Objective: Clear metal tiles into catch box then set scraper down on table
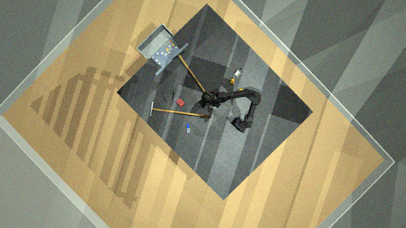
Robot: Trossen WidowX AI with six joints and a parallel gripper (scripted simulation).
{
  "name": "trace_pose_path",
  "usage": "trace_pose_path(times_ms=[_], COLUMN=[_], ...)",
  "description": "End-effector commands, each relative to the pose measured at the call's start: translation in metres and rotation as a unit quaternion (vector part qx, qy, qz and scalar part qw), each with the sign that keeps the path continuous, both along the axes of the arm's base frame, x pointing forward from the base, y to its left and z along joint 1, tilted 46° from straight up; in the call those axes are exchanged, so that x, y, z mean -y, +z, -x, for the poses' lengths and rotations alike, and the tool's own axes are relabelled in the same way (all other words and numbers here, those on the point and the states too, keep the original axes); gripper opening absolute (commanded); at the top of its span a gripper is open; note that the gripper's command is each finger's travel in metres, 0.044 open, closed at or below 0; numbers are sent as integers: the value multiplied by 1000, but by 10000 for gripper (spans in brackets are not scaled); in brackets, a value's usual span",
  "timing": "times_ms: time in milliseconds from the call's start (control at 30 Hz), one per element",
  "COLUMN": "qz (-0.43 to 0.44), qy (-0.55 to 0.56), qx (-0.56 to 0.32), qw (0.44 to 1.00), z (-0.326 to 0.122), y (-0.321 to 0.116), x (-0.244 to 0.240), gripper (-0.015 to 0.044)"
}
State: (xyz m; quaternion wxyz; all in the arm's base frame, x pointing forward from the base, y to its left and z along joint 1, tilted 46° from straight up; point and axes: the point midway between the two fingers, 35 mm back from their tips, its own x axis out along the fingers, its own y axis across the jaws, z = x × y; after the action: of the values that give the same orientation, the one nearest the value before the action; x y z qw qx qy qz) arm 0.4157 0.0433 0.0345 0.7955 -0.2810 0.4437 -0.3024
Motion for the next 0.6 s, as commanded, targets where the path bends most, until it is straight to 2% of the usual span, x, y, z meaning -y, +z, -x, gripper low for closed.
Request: trace_pose_path(times_ms=[0,567], qz=[2,8], qy=[6,30], qx=[9,33], qw=[1000,999], z=[10,53], y=[1,2], x=[-4,-13], gripper=[440,440])
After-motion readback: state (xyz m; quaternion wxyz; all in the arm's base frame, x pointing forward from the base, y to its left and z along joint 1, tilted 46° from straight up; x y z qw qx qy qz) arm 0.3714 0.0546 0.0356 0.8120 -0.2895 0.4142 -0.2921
